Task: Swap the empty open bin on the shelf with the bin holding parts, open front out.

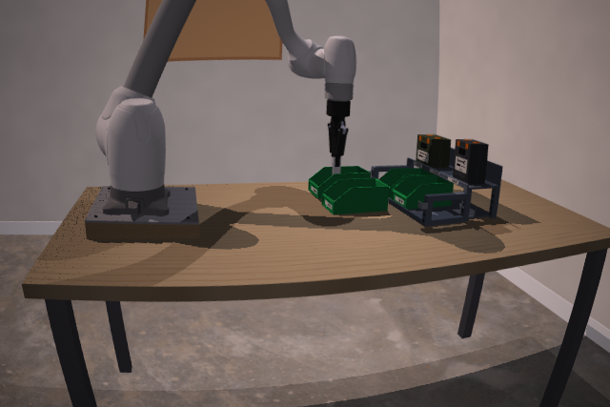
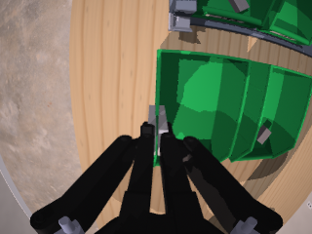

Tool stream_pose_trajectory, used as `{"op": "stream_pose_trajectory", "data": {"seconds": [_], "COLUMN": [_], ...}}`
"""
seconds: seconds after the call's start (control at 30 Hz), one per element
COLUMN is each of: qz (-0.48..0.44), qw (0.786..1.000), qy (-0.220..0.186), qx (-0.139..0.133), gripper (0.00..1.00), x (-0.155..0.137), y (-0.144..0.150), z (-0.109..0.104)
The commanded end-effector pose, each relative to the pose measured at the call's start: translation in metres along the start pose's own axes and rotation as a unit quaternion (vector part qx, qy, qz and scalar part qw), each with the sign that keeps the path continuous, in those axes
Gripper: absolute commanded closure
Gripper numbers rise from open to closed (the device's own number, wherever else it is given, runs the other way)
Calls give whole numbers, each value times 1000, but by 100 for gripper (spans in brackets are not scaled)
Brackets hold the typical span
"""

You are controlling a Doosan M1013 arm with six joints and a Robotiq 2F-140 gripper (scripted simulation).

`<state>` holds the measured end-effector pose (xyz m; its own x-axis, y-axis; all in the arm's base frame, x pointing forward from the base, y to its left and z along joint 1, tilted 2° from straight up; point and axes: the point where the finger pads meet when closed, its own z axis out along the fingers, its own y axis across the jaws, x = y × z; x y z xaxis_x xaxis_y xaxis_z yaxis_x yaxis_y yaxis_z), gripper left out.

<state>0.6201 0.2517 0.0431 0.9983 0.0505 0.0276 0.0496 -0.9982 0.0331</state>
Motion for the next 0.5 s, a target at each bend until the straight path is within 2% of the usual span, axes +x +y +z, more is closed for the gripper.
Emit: {"op": "stream_pose_trajectory", "data": {"seconds": [0.0,0.47], "qz": [0,0], "qw": [1000,1000], "qy": [0,0], "qx": [0,0], "gripper": [90,90], "x": [0,0], "y": [0,0], "z": [0,3]}}
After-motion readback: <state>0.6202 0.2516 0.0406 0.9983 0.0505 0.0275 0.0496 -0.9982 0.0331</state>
